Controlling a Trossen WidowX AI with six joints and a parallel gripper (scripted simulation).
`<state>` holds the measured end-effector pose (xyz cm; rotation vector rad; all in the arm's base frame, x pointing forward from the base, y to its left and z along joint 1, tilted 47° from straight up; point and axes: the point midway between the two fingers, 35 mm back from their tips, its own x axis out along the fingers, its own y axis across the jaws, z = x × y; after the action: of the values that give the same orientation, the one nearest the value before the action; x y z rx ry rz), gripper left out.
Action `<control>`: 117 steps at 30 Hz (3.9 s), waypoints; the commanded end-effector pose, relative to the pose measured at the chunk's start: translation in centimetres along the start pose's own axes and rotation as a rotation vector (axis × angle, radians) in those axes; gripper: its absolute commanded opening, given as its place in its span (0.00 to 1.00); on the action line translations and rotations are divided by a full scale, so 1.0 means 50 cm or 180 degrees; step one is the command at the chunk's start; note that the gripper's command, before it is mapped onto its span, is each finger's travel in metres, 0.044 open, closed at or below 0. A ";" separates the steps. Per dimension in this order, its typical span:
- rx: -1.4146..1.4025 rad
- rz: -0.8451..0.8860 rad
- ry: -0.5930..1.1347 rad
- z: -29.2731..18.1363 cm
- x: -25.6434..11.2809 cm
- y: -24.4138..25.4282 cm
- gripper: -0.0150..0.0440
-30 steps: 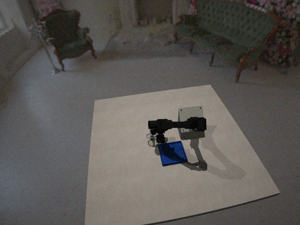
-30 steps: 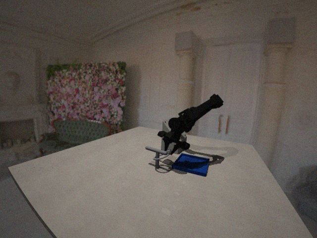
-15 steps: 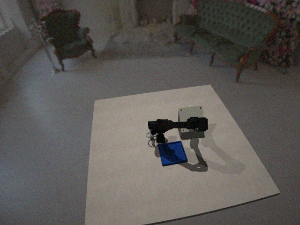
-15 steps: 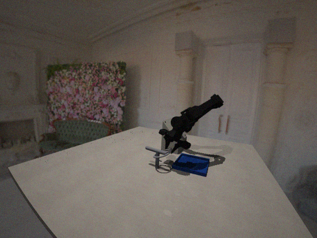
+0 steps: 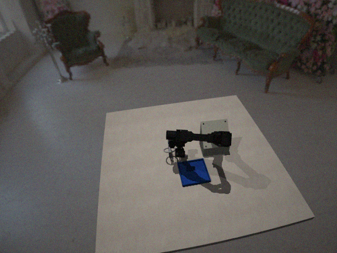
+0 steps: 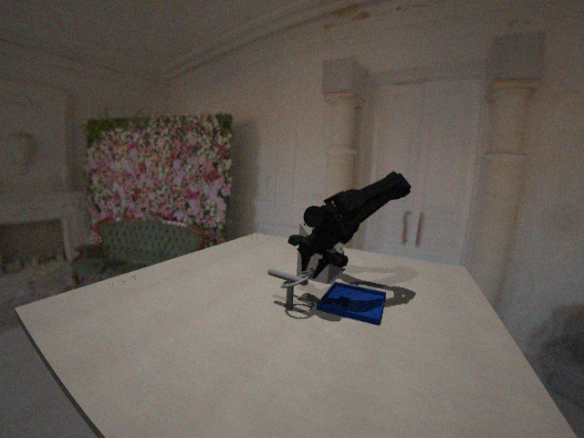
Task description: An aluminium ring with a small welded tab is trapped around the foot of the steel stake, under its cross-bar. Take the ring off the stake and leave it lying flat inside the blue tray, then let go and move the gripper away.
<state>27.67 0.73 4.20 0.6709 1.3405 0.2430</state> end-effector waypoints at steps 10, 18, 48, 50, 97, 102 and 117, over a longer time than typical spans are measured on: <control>0.0053 0.0354 0.0036 0.001 0.006 -0.035 0.25; 0.0088 0.0568 0.0054 0.002 0.012 -0.056 0.25; 0.0213 0.1290 0.0094 0.003 0.038 -0.126 0.25; 0.0229 0.1341 0.0082 0.002 0.039 -0.131 0.25; 0.0264 0.1530 0.0089 0.011 0.021 -0.210 0.25; 0.0263 0.1529 0.0089 0.012 0.022 -0.218 0.25; 0.0262 0.1527 0.0088 0.013 0.026 -0.238 0.25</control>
<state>26.08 -7.98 -3.52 1.0657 1.2062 0.5829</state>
